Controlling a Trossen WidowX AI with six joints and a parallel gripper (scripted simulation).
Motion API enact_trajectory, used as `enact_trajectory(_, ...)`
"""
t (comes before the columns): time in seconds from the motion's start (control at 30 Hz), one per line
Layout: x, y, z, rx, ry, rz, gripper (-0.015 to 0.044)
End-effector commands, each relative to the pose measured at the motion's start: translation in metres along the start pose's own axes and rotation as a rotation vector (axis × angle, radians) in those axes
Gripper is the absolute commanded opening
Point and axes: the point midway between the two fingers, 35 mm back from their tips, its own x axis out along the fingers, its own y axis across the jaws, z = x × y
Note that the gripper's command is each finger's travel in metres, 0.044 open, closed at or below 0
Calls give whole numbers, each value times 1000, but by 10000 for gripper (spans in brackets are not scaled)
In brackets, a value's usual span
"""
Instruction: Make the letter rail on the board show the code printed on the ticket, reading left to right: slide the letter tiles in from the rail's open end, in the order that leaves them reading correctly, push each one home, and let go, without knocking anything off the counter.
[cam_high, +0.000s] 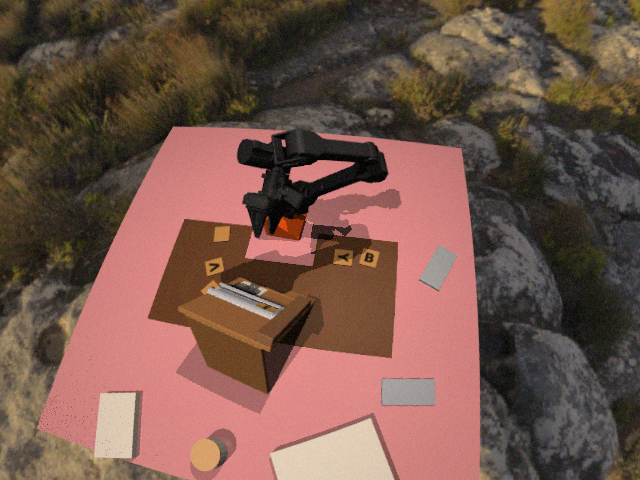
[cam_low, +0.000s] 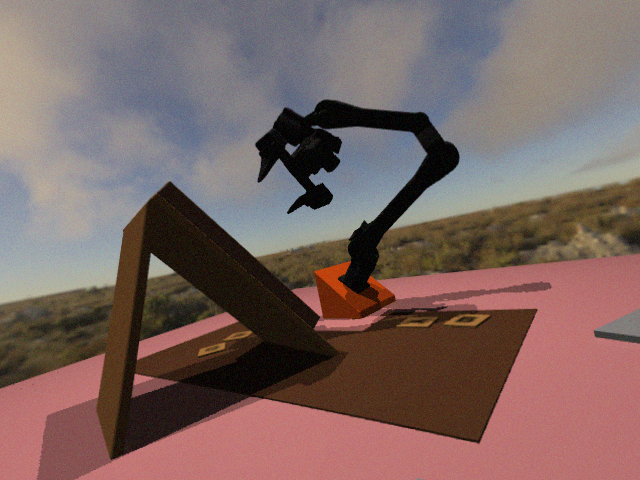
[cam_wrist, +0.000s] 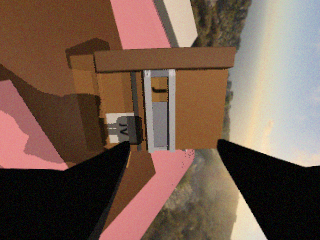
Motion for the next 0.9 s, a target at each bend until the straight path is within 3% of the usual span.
enact_trajectory(0.0, 10, 0, -23, 160, 35, 55, 340)
enact_trajectory(0.27, 64, 16, -101, 949, 208, 268, 340)
enact_trajectory(0.87, 129, 72, -179, 1780, 637, 394, 340)
